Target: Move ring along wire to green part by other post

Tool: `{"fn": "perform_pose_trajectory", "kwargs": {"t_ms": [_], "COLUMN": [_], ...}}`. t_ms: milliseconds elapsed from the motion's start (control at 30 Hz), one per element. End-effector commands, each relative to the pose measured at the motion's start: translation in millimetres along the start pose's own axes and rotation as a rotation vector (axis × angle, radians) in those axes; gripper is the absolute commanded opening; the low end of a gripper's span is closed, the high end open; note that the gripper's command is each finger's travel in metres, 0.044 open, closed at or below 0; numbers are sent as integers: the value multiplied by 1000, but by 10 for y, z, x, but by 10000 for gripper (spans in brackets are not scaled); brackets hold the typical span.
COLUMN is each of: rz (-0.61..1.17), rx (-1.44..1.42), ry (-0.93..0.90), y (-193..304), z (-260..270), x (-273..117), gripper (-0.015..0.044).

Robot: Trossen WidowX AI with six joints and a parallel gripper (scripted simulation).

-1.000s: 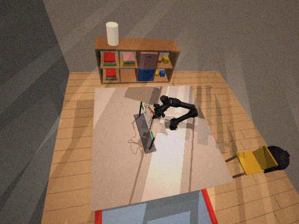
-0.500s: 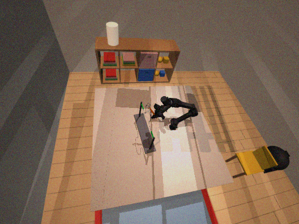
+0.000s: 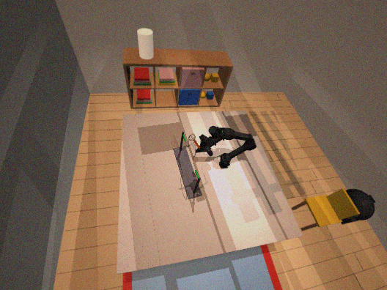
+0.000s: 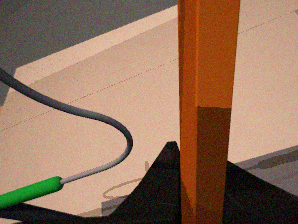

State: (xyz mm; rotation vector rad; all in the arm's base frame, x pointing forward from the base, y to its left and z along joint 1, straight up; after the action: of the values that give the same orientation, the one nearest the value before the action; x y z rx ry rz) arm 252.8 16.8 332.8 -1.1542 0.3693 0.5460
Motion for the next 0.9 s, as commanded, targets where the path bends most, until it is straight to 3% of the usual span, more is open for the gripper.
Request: {"fn": "perform_pose_trajectory", "kwargs": {"t_ms": [0,867], "rz": [-8,-58], "rx": [-53,-354], "ry": [38,237], "y": [3,-12], "z": [-18,-113], "x": [1,4], "gripper": [-150,-150]}}
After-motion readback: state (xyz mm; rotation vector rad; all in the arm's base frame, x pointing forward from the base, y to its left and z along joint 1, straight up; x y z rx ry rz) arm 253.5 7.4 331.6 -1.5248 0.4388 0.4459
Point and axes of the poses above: the point midway between the two fingers, 35 mm back from their tips, its own x axis out along the fingers, its own z axis across the jaws, y = z × x, the point moved 2 cm from there along -x, back along the fingers, and after that the axes turned 2 degrees about x, right-handed, at the moved point
